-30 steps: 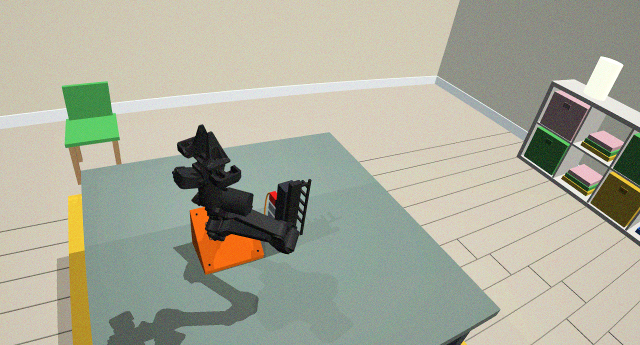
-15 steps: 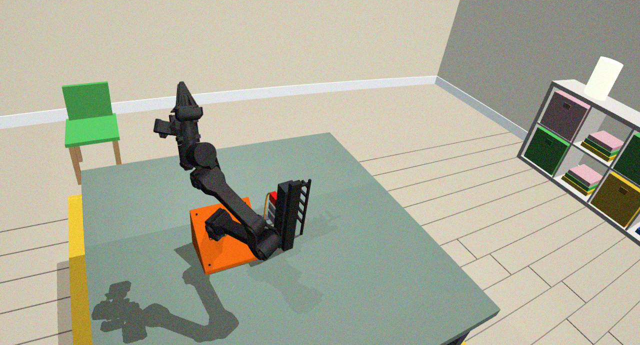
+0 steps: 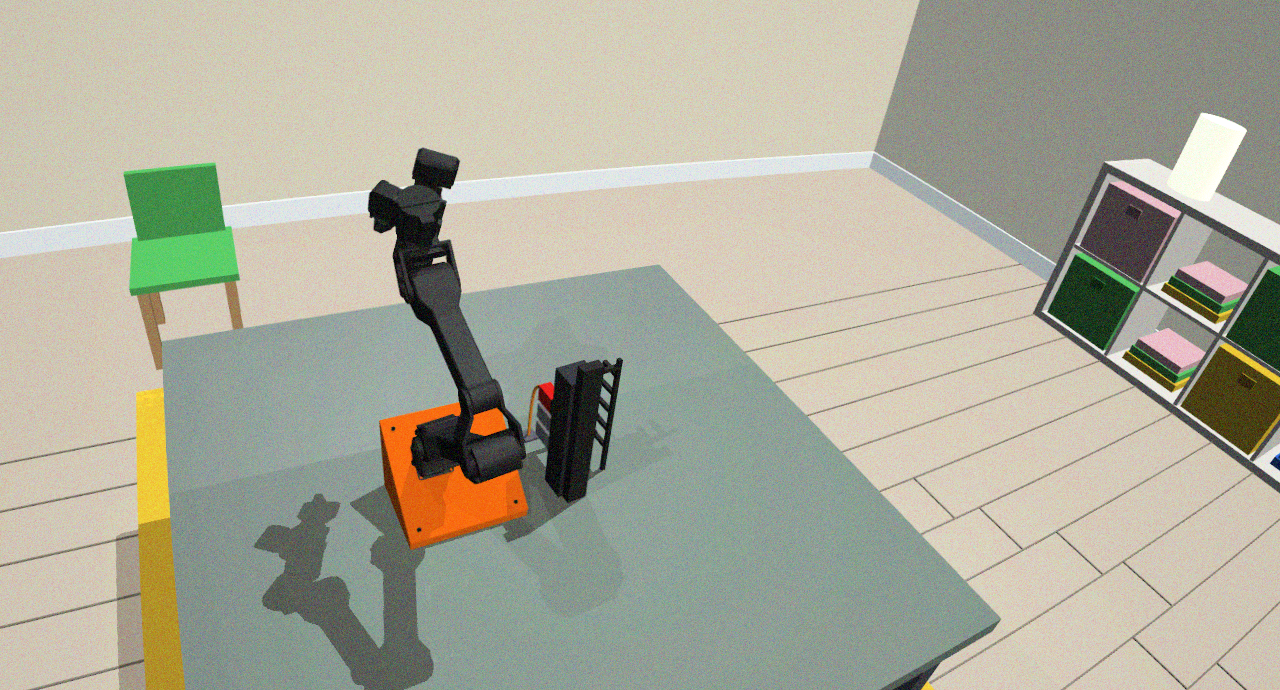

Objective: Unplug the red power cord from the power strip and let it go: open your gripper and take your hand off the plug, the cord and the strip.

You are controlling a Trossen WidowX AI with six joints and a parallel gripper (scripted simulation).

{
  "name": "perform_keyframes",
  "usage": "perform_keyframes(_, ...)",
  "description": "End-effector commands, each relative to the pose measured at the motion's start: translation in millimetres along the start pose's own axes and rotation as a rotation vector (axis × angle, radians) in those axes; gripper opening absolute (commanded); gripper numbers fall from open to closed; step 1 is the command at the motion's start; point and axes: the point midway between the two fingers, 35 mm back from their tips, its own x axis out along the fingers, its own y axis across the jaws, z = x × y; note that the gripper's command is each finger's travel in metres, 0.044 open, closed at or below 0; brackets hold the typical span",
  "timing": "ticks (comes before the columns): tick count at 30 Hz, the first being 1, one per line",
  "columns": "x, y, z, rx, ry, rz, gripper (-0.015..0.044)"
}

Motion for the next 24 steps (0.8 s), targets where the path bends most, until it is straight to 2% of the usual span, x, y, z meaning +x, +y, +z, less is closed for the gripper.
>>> perform_keyframes(1, 31.1, 42.6, -45.4, 0.043, 0.142, 0.187, 0.0160)
perform_keyframes(7, 51.1, 117.0, -114.0, 0.121, 0.363, 0.498, 0.0160)
perform_keyframes(12, 42.0, 178.0, -169.8, 0.212, 0.561, 0.764, 0.0160)
perform_keyframes(17, 9.8, 234.9, -220.5, 0.327, 0.779, 1.047, 0.0160)
perform_keyframes(24, -60.4, 292.1, -268.4, 0.500, 1.082, 1.451, 0.0160)
